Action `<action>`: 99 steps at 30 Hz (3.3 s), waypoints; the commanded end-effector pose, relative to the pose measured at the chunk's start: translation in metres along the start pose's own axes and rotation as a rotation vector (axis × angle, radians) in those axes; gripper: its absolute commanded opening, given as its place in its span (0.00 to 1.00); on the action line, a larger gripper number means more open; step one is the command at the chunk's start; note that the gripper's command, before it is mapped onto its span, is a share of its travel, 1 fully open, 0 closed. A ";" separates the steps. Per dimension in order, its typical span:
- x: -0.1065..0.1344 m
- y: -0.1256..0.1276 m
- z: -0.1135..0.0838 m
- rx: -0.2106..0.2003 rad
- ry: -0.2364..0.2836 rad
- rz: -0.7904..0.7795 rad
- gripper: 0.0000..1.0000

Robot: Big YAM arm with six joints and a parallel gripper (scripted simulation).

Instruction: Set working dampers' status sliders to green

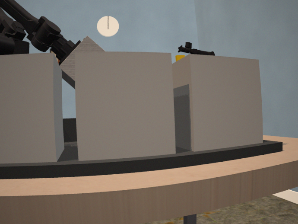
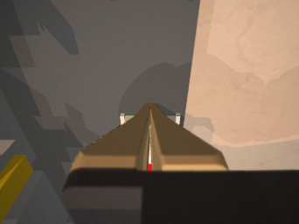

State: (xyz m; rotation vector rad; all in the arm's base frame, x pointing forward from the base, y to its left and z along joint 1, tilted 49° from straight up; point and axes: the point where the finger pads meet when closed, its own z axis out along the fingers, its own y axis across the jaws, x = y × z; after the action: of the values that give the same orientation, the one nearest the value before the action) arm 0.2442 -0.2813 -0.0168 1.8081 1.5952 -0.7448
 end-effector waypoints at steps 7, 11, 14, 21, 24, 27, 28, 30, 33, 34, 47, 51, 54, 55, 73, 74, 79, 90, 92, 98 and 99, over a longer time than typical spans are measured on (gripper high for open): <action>0.002 -0.004 0.004 0.005 0.001 -0.001 0.00; 0.002 -0.004 0.004 0.005 0.001 -0.001 0.00; 0.002 -0.004 0.004 0.005 0.001 -0.001 0.00; 0.002 -0.004 0.004 0.005 0.001 -0.001 0.00; 0.002 -0.004 0.004 0.005 0.001 -0.001 0.00; 0.002 -0.004 0.004 0.005 0.001 -0.001 0.00; 0.002 -0.004 0.004 0.005 0.001 -0.001 0.00; 0.002 -0.004 0.004 0.005 0.001 -0.001 0.00; 0.002 -0.004 0.004 0.005 0.001 -0.001 0.00; 0.002 -0.004 0.004 0.005 0.001 -0.001 0.00; 0.001 -0.004 0.006 0.007 0.001 -0.003 0.00; 0.000 -0.004 0.008 0.008 0.000 -0.001 0.00; 0.000 -0.001 0.010 0.004 -0.001 -0.001 0.00; 0.000 -0.001 0.010 0.002 -0.001 -0.001 0.00; -0.001 -0.001 0.015 0.000 -0.003 0.004 0.00; -0.001 -0.001 0.015 0.000 -0.003 0.004 0.00; -0.001 0.000 0.015 -0.001 -0.003 0.004 0.00; 0.000 -0.001 0.015 0.000 -0.002 0.003 0.00; 0.000 -0.001 0.015 0.000 -0.002 0.003 0.00; 0.002 0.000 0.015 0.000 0.000 0.001 0.00; 0.003 0.000 0.014 -0.001 0.000 0.001 0.00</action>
State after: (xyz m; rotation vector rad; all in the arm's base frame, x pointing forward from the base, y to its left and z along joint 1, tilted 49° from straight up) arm 0.2426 -0.2891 -0.0255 1.8091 1.5976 -0.7461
